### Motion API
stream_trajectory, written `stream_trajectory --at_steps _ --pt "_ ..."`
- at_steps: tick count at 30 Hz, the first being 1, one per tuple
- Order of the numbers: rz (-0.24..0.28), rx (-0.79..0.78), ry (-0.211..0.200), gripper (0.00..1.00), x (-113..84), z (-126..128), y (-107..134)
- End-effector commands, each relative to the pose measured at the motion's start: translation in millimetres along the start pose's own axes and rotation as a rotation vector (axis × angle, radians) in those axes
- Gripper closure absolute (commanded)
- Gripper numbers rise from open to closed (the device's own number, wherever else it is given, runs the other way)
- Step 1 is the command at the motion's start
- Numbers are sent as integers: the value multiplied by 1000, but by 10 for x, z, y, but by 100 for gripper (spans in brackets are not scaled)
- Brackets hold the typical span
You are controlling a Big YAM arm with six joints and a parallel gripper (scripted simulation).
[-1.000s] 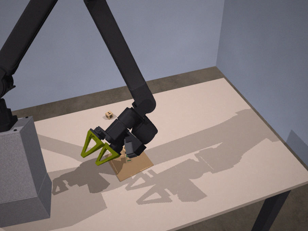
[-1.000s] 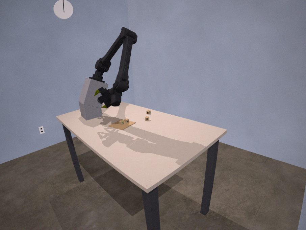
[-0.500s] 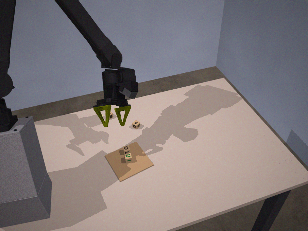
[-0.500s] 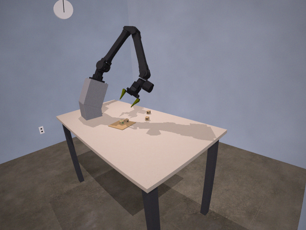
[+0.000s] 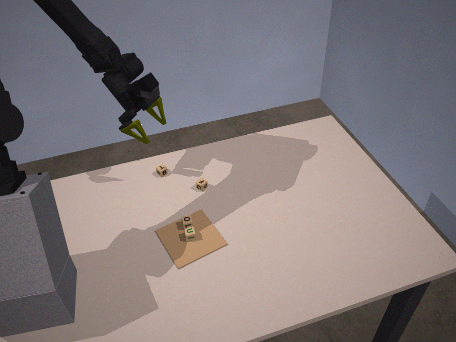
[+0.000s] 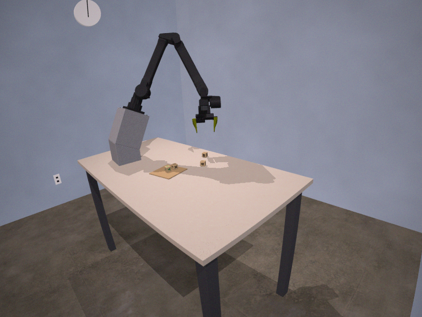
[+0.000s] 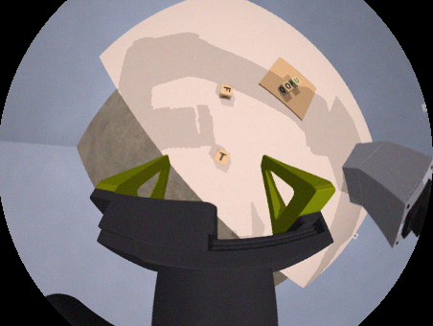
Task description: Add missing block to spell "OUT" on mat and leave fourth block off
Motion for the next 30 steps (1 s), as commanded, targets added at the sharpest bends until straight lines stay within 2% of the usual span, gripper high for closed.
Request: stream_trajectory --at_steps 1,2,3,7,8,10,30 --pt "-13 60 21 0 113 -127 52" --pt "-13 60 21 0 113 -127 52" --pt "-23 83 34 0 144 -140 -55" --pt "-20 82 36 0 143 -144 -51" --pt "-19 89 18 0 86 -94 -70" --pt "-18 92 8 0 55 -61 -79" --pt "-18 87 10 0 62 -65 -77"
Point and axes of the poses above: the point where the finger pads meet when closed, its own x axis out along the fingers, its own z axis across the jaws, y = z × x, the point moved 8 cm from there along -x, back along the fingers, and after that the axes turned 3 degrees about x, right-handed, at the moved point
